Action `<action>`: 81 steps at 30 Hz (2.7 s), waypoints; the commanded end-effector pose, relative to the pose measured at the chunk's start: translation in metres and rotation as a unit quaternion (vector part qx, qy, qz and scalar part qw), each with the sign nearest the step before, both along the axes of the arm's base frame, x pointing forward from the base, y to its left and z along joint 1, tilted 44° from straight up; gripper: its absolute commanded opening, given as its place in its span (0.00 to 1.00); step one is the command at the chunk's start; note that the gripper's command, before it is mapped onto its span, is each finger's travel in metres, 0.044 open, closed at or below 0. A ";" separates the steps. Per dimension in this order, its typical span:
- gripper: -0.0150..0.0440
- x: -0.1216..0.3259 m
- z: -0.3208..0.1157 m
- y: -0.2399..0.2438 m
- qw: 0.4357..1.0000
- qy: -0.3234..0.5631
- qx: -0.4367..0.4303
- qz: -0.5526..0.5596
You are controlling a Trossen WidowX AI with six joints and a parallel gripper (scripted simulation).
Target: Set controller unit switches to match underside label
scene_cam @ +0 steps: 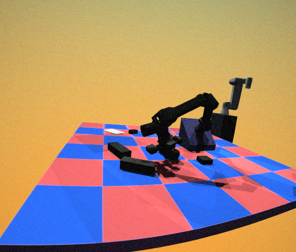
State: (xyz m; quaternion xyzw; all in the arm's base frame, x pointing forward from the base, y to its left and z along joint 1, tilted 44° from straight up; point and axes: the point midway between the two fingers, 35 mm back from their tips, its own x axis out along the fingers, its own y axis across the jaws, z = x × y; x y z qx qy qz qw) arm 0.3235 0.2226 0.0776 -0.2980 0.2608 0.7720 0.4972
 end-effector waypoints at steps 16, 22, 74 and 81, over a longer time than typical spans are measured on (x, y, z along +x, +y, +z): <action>0.25 -0.018 0.000 -0.002 1.000 0.003 0.001 -0.003; 0.25 -0.025 0.000 -0.004 1.000 0.003 0.001 -0.003; 0.25 -0.003 -0.001 -0.089 0.991 -0.111 0.065 -0.032; 0.25 -0.023 -0.021 -0.112 0.980 -0.171 0.087 -0.045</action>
